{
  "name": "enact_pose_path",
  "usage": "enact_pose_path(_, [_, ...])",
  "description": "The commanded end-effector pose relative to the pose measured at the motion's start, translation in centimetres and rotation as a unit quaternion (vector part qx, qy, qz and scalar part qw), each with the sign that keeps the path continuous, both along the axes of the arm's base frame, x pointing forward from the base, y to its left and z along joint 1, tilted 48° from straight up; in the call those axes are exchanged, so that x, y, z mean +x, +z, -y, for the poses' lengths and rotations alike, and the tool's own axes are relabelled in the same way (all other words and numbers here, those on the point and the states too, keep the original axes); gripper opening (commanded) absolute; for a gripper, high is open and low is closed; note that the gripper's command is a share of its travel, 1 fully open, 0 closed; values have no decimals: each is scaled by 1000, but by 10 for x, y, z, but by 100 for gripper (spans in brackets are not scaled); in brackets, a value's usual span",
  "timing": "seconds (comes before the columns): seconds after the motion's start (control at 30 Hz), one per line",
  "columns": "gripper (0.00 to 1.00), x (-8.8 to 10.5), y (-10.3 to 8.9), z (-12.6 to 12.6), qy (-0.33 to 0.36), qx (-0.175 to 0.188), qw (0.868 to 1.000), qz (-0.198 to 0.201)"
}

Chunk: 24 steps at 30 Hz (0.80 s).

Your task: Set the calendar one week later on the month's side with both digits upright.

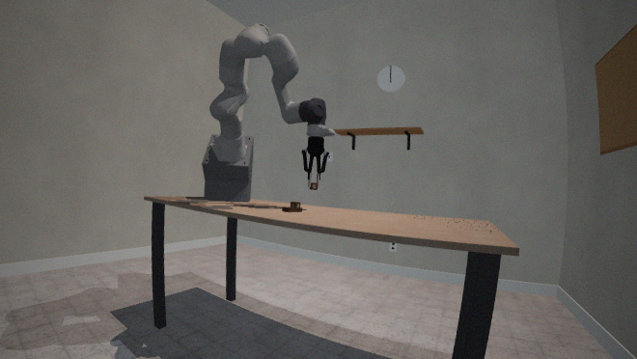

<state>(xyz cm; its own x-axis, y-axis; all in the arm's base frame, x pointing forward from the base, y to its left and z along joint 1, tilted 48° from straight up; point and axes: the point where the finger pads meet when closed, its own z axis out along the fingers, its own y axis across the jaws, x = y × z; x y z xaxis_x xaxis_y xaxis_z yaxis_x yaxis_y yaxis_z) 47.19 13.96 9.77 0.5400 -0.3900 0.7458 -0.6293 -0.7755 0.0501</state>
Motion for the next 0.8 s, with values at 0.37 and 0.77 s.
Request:
enact_pose_path(0.37, [17, 1, 6, 9, 110, -90, 986, -90])
enact_pose_path(0.77, [17, 1, 11, 16, 170, -140, 966, -134])
